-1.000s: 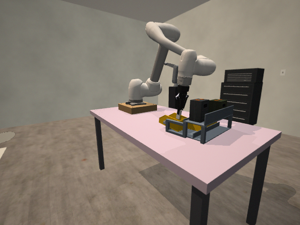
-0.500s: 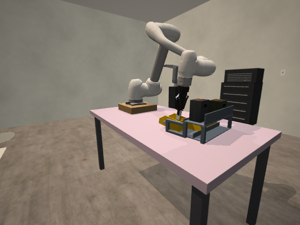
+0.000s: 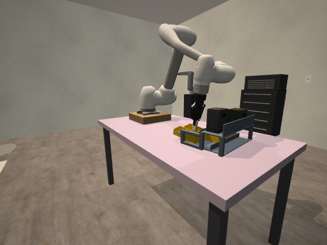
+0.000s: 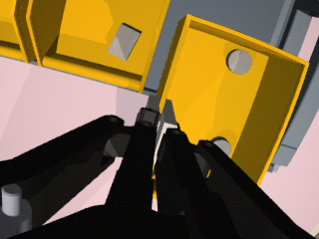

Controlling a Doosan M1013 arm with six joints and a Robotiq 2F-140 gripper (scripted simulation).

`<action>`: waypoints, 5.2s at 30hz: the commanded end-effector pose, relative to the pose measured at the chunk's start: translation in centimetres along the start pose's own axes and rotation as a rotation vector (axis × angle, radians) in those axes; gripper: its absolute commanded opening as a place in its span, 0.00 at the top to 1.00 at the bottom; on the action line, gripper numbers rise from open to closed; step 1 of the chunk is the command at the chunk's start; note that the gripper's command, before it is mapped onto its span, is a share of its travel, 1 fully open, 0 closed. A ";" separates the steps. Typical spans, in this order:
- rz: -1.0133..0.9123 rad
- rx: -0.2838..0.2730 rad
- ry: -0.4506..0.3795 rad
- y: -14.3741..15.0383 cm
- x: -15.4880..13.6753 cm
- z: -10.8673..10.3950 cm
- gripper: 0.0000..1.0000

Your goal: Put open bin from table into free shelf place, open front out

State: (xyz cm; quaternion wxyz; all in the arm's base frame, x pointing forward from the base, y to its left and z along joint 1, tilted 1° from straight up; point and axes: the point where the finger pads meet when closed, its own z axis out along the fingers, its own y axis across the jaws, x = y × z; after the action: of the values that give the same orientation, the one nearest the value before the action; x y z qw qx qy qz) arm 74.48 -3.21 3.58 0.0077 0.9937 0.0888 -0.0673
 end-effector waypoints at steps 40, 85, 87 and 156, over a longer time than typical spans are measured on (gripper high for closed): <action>0.000 0.000 0.001 0.0 0.0 0.0 1.00; 0.000 0.000 0.033 0.0 1.8 -0.1 1.00; 0.000 0.000 0.033 0.0 1.8 -0.1 1.00; 0.000 0.000 0.040 0.0 2.5 -0.1 1.00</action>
State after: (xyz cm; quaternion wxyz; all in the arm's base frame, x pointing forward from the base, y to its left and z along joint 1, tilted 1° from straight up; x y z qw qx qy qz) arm 76.84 -2.78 3.34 0.0059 0.9949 0.0889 -0.0478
